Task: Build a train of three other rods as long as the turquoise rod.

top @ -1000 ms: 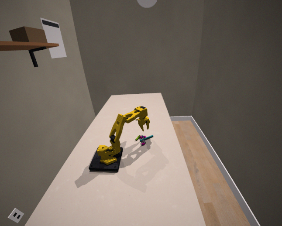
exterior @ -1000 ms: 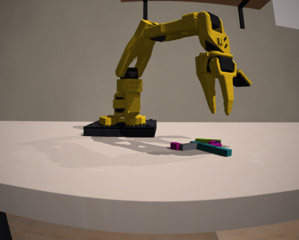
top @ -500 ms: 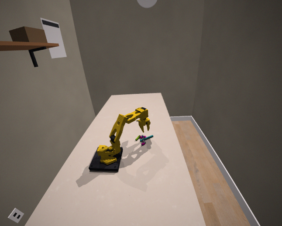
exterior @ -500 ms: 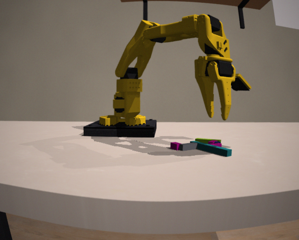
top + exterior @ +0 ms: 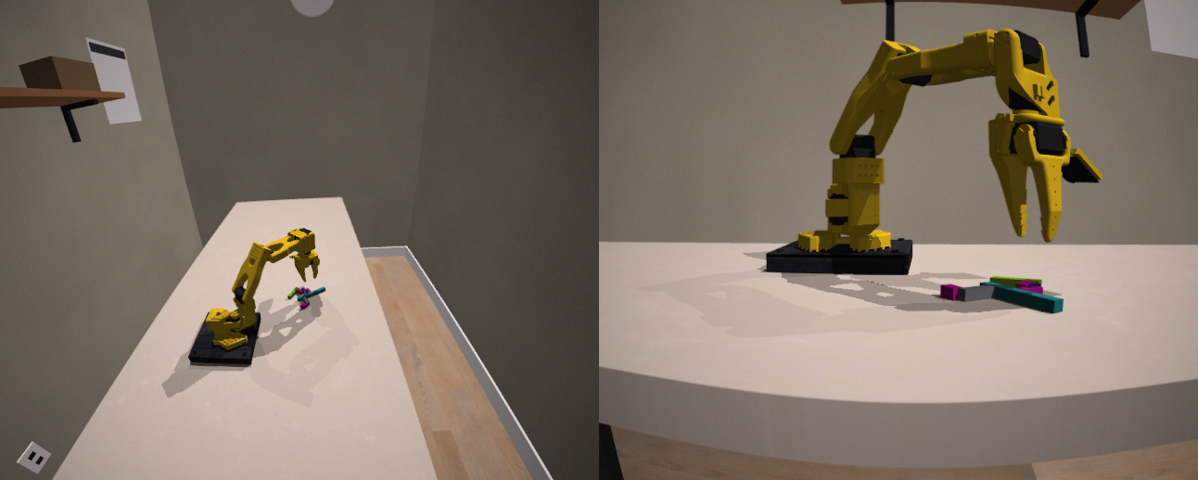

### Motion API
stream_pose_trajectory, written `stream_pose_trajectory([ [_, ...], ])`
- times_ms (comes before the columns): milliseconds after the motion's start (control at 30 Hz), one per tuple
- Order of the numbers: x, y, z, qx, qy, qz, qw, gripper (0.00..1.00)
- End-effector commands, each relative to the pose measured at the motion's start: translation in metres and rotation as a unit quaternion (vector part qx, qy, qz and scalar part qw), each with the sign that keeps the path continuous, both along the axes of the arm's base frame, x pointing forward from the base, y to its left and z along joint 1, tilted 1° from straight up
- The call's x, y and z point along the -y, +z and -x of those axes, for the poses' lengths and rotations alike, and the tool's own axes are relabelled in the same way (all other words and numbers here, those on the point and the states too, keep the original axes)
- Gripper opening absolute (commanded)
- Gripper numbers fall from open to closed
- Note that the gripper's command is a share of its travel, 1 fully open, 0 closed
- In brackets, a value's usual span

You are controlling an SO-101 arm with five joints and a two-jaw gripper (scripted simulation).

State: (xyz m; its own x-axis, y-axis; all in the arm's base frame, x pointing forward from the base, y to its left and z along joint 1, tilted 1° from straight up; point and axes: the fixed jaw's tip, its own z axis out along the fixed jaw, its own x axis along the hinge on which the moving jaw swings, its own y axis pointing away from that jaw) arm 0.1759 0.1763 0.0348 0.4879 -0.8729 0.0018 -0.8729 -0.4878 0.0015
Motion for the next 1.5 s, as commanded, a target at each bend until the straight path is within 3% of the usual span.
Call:
stream_pose_trajectory([
  [0,0.002,-0.003,-0.001,-0.006,-0.010,0.005,1.000,0.19],
  [333,0.002,-0.009,-0.001,-0.006,-0.010,0.005,1.000,0.19],
  [1133,0.003,-0.048,-0.001,-0.006,-0.010,0.005,1.000,0.19],
  [1467,0.003,-0.053,-0.001,-0.006,-0.010,0.005,1.000,0.19],
])
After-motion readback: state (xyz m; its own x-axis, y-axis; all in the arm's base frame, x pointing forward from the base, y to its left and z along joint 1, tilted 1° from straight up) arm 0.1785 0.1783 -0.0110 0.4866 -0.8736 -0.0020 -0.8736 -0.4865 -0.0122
